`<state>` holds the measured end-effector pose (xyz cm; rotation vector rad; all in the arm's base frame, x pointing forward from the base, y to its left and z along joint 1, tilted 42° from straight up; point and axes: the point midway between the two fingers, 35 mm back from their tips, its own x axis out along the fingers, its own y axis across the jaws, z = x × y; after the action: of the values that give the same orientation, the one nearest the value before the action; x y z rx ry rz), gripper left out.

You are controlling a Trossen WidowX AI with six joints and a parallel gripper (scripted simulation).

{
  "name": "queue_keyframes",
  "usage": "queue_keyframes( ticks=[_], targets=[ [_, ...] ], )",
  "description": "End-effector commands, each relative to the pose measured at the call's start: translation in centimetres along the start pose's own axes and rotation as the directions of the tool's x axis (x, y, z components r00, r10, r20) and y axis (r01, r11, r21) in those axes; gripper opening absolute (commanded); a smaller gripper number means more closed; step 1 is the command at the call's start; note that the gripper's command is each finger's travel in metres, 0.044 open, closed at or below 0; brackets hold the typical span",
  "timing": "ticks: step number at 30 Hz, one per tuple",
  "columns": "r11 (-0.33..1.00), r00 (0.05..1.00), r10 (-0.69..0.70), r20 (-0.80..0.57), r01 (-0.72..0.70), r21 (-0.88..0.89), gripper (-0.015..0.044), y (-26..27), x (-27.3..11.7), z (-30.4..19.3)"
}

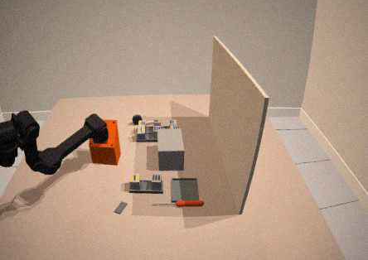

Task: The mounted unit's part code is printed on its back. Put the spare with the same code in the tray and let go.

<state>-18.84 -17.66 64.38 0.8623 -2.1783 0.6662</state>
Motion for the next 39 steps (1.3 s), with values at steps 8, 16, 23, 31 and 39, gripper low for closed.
queue_keyframes(
  ticks=[8, 16, 23, 31, 39],
  targets=[
    [1.000, 1.000, -0.004, -0.015, 0.004, 0.001, 0.0440, -0.1, -0.1, -0.6],
    [0.996, 0.947, -0.086, -0.311, 0.087, -0.010, 0.0440, -1.5, -3.1, -11.5],
    [0.985, 0.812, -0.152, -0.564, 0.170, -0.021, 0.0440, -2.9, -8.1, -20.6],
    [0.956, 0.563, -0.251, -0.787, 0.272, -0.110, 0.0440, -5.3, -16.5, -29.7],
    [0.906, 0.240, -0.366, -0.899, 0.312, -0.285, 0.0440, -8.5, -27.4, -36.2]
  ],
)
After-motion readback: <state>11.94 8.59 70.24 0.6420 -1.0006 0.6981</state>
